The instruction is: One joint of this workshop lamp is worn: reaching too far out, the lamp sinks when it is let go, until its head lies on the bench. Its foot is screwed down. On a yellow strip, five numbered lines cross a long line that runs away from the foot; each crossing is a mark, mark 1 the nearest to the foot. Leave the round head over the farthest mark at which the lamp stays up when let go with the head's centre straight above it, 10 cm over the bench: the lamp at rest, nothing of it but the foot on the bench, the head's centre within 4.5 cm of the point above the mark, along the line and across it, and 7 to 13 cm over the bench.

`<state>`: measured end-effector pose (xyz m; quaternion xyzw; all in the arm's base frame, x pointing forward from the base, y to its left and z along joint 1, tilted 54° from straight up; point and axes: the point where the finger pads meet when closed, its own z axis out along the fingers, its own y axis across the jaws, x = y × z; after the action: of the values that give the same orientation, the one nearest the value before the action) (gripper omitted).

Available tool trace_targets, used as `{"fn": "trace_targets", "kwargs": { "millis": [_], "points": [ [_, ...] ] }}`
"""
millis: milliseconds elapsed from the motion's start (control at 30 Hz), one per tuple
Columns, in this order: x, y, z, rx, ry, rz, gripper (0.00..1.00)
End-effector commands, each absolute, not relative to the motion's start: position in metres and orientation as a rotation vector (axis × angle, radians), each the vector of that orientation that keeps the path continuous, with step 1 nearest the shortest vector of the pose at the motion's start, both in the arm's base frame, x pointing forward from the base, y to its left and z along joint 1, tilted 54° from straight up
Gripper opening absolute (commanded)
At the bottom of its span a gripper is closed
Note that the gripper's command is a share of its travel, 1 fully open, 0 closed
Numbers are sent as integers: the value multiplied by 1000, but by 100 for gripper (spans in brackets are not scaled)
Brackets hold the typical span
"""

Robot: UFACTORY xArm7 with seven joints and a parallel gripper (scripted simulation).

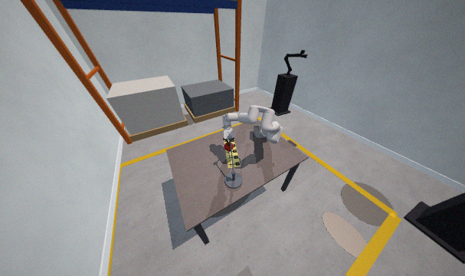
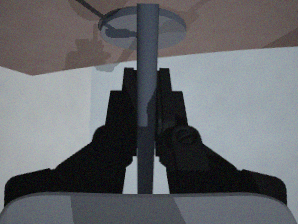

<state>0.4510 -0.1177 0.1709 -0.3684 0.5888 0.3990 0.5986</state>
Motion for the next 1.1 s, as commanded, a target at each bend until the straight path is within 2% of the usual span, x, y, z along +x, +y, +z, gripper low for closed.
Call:
{"fn": "trace_targets", "kwargs": {
  "millis": [0,533,567,1067],
  "points": [
    [450,-124,165,-856,1367,920,0],
    [449,-126,161,-856,1367,920,0],
    [449,-126,161,-856,1367,920,100],
    [449,-125,162,-856,1367,920,100]
  ]
}}
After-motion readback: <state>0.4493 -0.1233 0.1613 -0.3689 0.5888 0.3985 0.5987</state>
